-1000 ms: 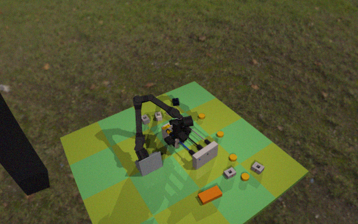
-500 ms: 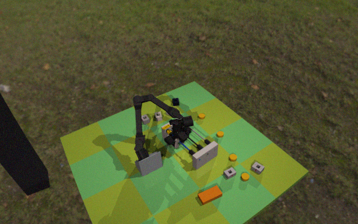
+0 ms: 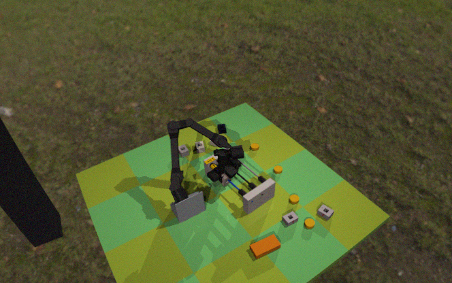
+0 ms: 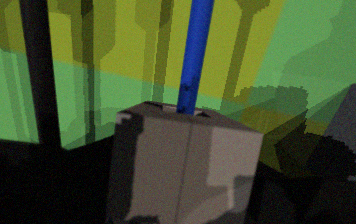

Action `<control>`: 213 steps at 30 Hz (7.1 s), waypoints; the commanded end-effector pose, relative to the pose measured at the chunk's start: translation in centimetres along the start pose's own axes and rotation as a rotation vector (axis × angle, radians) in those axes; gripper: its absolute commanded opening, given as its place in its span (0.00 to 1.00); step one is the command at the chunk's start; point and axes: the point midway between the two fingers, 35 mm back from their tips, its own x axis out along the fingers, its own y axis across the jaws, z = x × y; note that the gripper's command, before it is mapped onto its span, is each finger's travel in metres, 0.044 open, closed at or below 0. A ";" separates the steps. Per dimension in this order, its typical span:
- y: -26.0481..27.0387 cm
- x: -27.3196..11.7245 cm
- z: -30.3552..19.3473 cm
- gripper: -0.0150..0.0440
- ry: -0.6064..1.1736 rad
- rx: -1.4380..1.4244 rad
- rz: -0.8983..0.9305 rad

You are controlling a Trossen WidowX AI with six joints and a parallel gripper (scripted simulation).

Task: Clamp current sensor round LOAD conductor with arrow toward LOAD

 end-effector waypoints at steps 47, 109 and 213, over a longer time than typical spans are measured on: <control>0.0 0.0 0.0 0.32 0.000 0.000 0.001; 0.0 0.0 0.0 0.71 0.000 0.000 0.001; -7.2 -9.7 -11.2 1.00 -0.759 -0.432 0.159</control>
